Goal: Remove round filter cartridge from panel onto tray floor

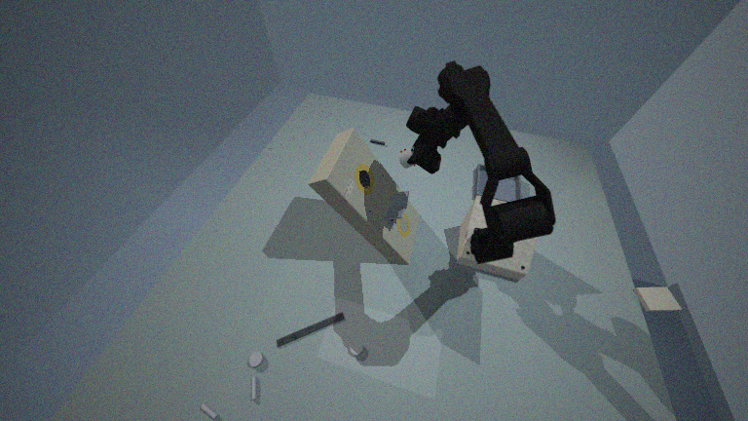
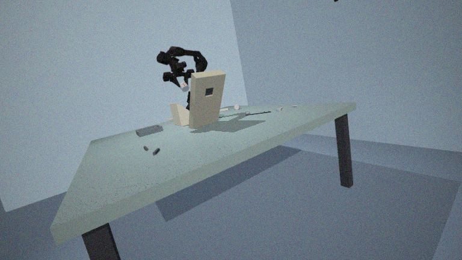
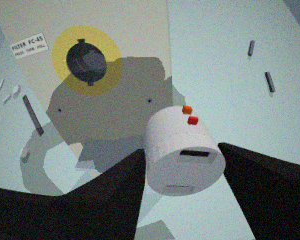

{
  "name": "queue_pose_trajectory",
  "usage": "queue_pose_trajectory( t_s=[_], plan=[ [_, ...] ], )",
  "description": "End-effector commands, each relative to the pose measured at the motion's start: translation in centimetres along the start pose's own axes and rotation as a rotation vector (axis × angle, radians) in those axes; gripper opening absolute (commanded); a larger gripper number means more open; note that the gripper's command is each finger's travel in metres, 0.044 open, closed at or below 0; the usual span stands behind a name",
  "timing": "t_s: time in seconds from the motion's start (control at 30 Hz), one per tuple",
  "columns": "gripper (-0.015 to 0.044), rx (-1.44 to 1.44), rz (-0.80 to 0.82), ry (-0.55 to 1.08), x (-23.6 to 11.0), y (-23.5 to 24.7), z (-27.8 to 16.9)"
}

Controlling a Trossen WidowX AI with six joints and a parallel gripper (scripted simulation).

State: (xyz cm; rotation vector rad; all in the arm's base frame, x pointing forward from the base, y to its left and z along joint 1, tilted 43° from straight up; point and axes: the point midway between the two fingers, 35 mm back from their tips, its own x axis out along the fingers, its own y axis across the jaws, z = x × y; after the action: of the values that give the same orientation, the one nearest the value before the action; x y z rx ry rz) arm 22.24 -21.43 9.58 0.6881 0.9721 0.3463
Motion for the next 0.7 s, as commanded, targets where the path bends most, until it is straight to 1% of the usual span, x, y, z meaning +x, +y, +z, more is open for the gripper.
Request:
queue_pose_trajectory(
  t_s=[0.0,0.33,0.67],
  plan=[
    [0.0,0.006,-0.003,0.001,0.0,-0.1,-0.1],
    [0.0,0.35,-0.203,0.05,-1.9,-6.3,-3.4],
    [0.0,0.717,-0.427,0.037,-4.5,-12.4,-7.3]
  ],
)
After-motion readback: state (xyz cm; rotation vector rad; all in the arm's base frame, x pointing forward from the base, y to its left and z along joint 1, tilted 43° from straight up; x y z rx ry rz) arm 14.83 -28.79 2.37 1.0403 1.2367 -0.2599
